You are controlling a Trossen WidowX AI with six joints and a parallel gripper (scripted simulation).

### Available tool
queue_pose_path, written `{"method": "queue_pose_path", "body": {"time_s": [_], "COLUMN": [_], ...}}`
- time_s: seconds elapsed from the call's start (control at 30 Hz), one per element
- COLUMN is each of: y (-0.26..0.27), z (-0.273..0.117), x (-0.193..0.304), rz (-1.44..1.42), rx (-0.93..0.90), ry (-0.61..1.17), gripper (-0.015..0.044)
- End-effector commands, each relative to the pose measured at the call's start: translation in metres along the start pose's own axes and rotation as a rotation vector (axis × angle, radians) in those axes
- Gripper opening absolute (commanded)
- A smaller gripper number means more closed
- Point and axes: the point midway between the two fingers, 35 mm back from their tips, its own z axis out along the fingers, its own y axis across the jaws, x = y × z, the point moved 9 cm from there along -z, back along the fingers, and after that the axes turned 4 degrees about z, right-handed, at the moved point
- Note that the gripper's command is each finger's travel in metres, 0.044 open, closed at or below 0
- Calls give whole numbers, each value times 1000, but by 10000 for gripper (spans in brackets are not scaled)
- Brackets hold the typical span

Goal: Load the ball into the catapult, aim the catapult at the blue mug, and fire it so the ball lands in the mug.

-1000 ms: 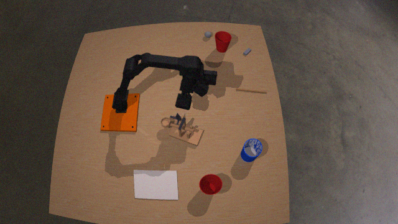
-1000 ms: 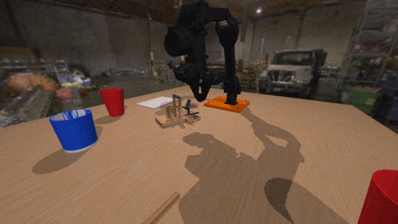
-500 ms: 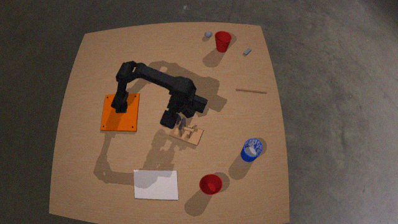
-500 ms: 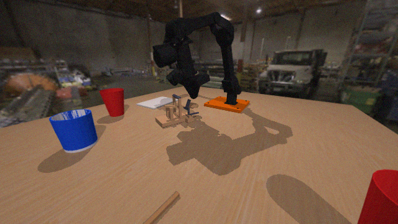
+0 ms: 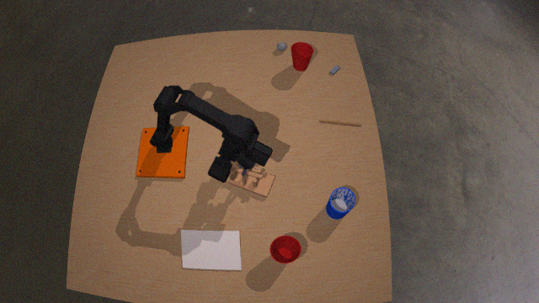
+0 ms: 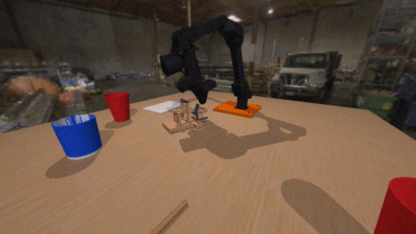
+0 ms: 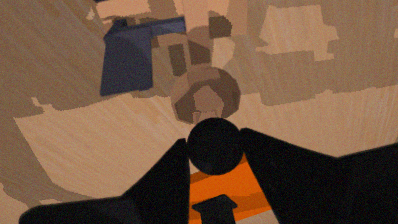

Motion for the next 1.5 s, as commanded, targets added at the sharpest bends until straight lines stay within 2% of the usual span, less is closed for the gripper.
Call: {"method": "queue_pose_path", "body": {"time_s": [0.0,0.4,0.6,0.93,1.17,1.3,1.33,1.47], "y": [-1,0,0,0,-4,-5,-4,-3], "z": [6,20,14,12,-60,-84,-65,-75], "x": [-1,-6,-5,-4,44,69,49,27], "rz": [-4,-4,1,1,1,1,0,-19], "rx": [1,1,0,-1,-17,-23,-19,-37], "ry": [7,7,1,-4,-219,-302,-241,-352], "gripper": [0,0,0,263,440,440,440,440]}}
